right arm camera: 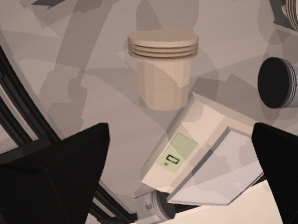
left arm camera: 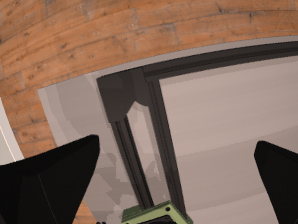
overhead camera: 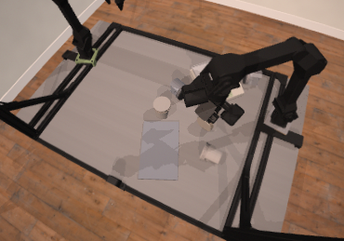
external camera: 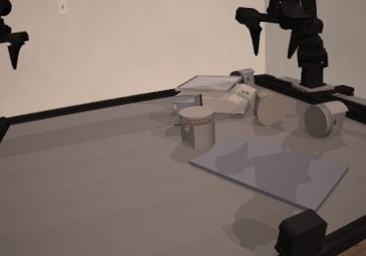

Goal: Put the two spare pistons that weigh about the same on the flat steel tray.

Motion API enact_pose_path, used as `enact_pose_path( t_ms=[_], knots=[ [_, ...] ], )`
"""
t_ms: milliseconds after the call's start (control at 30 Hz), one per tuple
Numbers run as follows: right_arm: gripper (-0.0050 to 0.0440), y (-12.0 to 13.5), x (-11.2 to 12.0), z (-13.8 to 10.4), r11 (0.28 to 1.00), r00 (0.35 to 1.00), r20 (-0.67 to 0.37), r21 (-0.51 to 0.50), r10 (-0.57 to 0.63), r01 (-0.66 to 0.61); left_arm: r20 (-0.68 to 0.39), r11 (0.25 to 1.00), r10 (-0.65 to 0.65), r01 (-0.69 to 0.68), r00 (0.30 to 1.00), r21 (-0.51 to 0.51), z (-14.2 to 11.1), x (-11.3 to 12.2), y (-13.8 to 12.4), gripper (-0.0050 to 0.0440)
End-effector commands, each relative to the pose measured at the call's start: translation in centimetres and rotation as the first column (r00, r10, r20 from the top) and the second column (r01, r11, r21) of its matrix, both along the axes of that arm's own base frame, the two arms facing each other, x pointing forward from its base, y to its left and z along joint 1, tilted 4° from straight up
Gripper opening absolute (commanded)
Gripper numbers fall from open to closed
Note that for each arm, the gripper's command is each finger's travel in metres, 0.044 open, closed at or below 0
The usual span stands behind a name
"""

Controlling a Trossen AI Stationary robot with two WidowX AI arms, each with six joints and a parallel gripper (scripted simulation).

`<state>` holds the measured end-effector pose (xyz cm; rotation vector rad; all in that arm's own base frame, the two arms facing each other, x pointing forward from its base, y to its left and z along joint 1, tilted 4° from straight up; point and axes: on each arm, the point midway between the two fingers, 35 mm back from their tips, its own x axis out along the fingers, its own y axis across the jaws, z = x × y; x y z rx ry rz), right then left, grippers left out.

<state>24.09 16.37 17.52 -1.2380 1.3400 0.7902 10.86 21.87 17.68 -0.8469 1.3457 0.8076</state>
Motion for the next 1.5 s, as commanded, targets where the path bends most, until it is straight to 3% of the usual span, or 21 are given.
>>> enact_pose_path(
  t_ms=[0, 1467],
  knots=[
    [0.0378, -0.1, 0.0, -0.8, 1.0, 1.0, -0.008, -0.014, 0.007, -0.007, 0.002, 1.0, -0.002, 0.002, 1.0, -0.002, 0.0, 0.0, 0.0, 0.044],
    [0.0378, -0.3, 0.3, -7.0, 1.0, 1.0, -0.011, -0.017, 0.003, -0.004, 0.002, 1.0, -0.002, 0.002, 1.0, -0.002, 0.0, 0.0, 0.0, 0.044]
  ],
)
